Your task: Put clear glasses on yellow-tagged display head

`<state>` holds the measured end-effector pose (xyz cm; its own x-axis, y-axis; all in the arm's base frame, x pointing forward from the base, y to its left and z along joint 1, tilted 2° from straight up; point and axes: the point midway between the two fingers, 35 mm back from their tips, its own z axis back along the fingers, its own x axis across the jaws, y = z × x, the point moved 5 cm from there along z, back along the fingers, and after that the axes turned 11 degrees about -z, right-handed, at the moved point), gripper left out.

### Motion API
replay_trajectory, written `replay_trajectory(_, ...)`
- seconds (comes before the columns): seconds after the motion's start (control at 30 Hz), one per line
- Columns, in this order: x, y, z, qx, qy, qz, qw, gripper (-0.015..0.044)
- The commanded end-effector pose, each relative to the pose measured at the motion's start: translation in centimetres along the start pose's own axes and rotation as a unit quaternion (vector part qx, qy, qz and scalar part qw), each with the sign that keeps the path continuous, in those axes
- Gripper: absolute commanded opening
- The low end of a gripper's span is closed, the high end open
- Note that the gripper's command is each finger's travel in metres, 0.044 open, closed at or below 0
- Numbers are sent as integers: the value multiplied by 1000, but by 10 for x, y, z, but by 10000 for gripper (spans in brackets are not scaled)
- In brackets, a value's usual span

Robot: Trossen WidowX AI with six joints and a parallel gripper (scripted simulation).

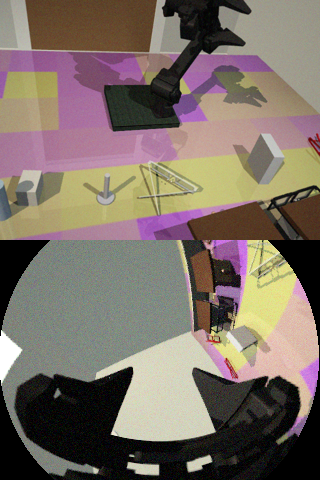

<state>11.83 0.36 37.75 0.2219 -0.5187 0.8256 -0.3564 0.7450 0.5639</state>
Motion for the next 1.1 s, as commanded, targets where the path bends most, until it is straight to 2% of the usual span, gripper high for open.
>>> replay_trajectory(0.0,0,0,0,0,0,0,1000,426)
replay_trajectory(0.23,0,0,0,0,0,0,1000,440)
replay_trajectory(0.33,9,-20,-5,-27,-9,-49,998,361)
replay_trajectory(0.53,16,-107,-29,-175,2,-231,957,204)
replay_trajectory(0.8,-35,-205,-51,-420,123,-366,821,200)
replay_trajectory(0.9,-62,-230,-53,-510,193,-373,751,200)
replay_trajectory(1.07,-96,-256,-53,-615,295,-342,647,200)
